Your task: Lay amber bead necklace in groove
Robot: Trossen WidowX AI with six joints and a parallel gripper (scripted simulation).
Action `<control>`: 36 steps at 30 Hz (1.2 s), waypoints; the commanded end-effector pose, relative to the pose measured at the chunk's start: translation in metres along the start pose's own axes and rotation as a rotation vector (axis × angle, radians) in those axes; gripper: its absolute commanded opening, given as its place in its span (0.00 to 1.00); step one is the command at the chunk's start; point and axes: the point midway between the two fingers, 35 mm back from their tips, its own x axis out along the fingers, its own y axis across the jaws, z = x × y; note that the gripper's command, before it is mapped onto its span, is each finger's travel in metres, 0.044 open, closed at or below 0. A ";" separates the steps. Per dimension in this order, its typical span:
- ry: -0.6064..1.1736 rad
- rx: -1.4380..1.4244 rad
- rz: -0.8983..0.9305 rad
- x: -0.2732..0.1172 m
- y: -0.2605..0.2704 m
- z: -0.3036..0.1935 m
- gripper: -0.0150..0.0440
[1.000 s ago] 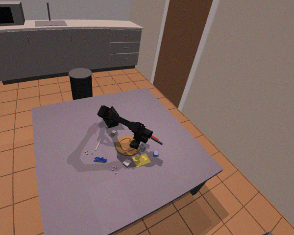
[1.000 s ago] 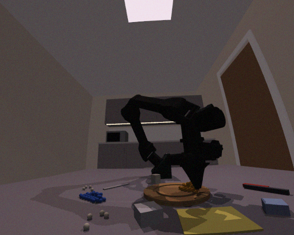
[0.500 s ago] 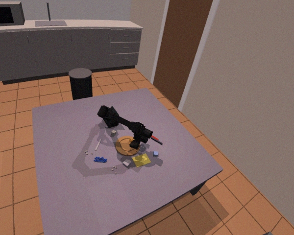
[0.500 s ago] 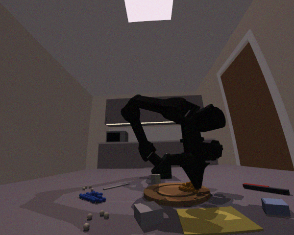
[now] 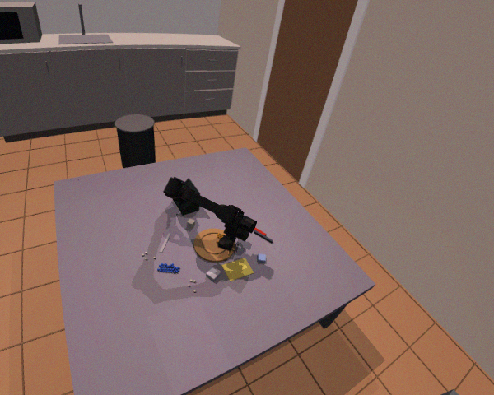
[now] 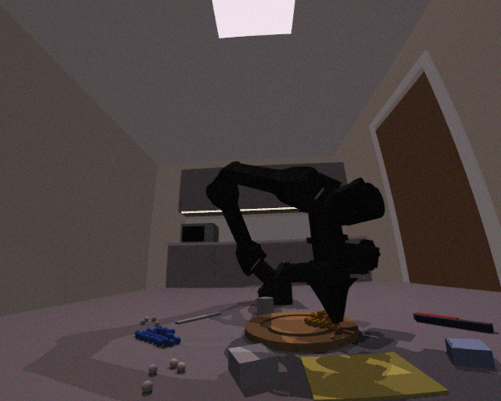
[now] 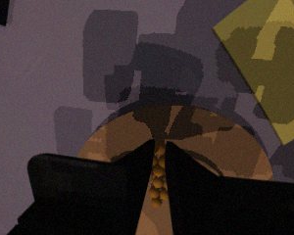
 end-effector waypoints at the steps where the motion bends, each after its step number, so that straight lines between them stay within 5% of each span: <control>1: 0.022 -0.012 0.004 0.006 0.001 -0.005 0.25; 29: 0.022 -0.012 0.004 0.006 0.001 -0.005 0.25; 36: 0.001 0.000 0.001 0.001 0.000 0.000 0.57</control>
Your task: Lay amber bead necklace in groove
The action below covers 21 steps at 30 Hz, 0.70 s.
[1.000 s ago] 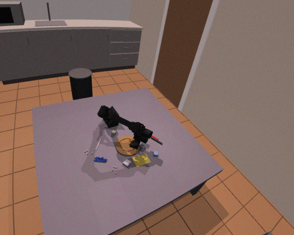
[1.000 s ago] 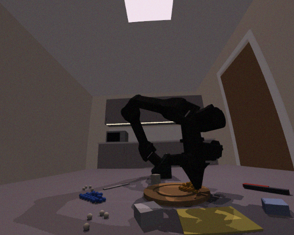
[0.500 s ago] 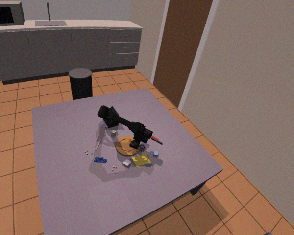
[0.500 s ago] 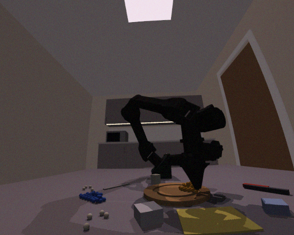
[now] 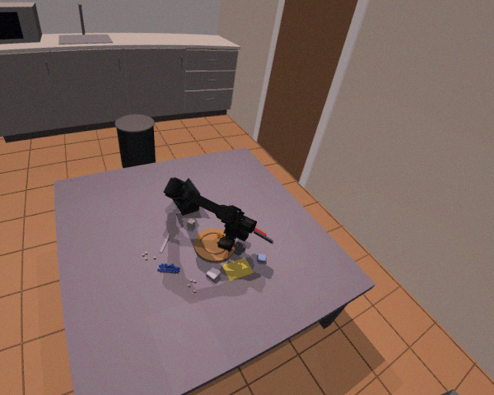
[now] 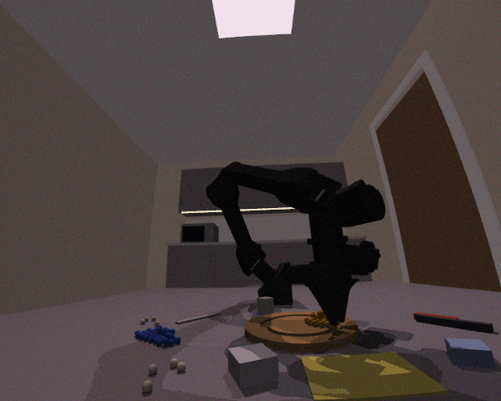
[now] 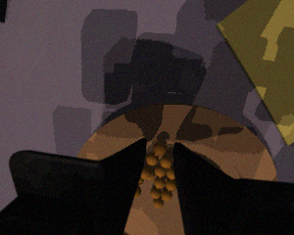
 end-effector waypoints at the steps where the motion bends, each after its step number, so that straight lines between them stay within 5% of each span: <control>1: -0.001 0.000 -0.001 -0.001 0.000 0.000 0.61; 10: 0.012 -0.009 0.002 -0.011 0.000 -0.003 1.00; 21: 0.018 -0.012 0.003 -0.015 0.001 -0.003 1.00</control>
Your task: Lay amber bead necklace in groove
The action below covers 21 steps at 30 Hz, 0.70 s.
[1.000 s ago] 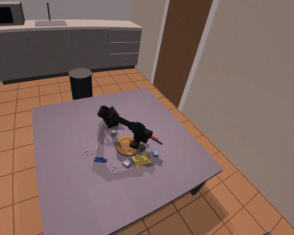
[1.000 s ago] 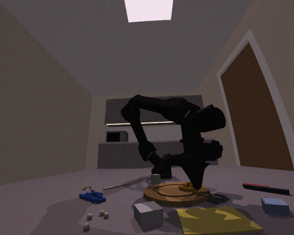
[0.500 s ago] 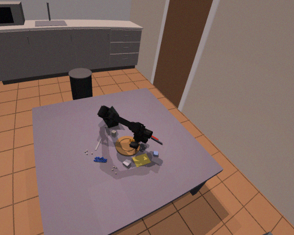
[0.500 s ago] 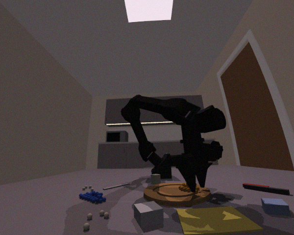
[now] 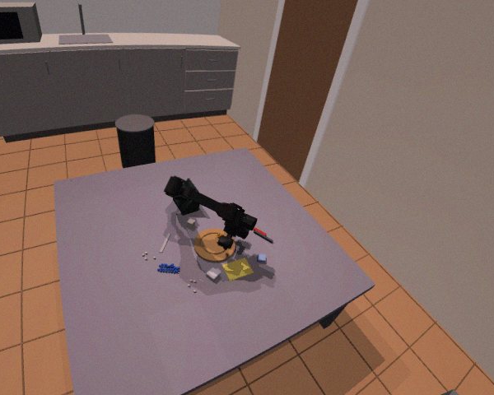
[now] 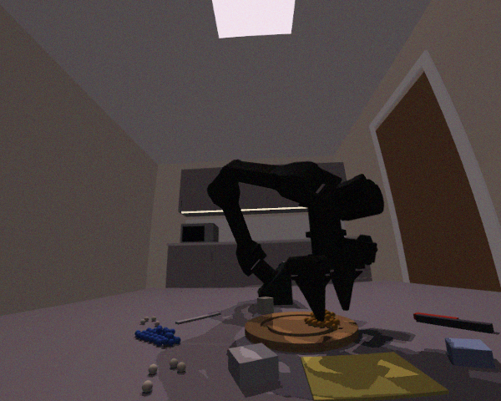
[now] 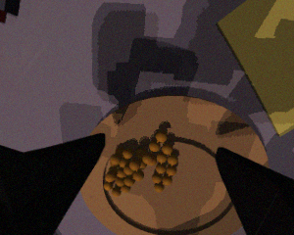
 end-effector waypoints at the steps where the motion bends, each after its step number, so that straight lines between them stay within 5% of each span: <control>1: -0.003 0.009 0.003 -0.003 -0.001 0.001 1.00; 9: -0.003 0.022 0.003 -0.003 0.000 0.000 0.96; 21: -0.001 0.706 0.006 -0.023 0.040 -0.033 0.90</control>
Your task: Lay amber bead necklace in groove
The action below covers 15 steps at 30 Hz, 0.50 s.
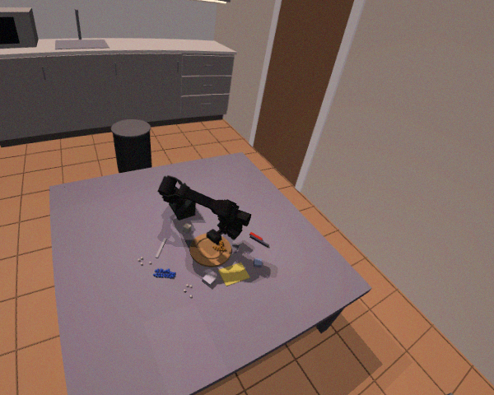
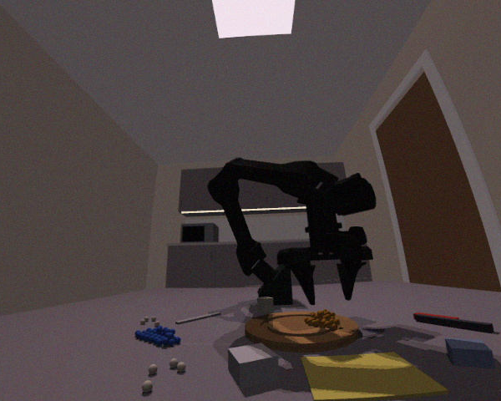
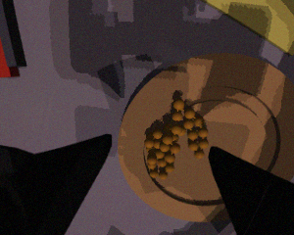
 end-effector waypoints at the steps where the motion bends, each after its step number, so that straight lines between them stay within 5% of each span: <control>1: 0.006 0.261 0.002 -0.007 0.007 -0.021 0.90; 15: 0.006 0.261 0.002 0.010 0.007 -0.021 0.90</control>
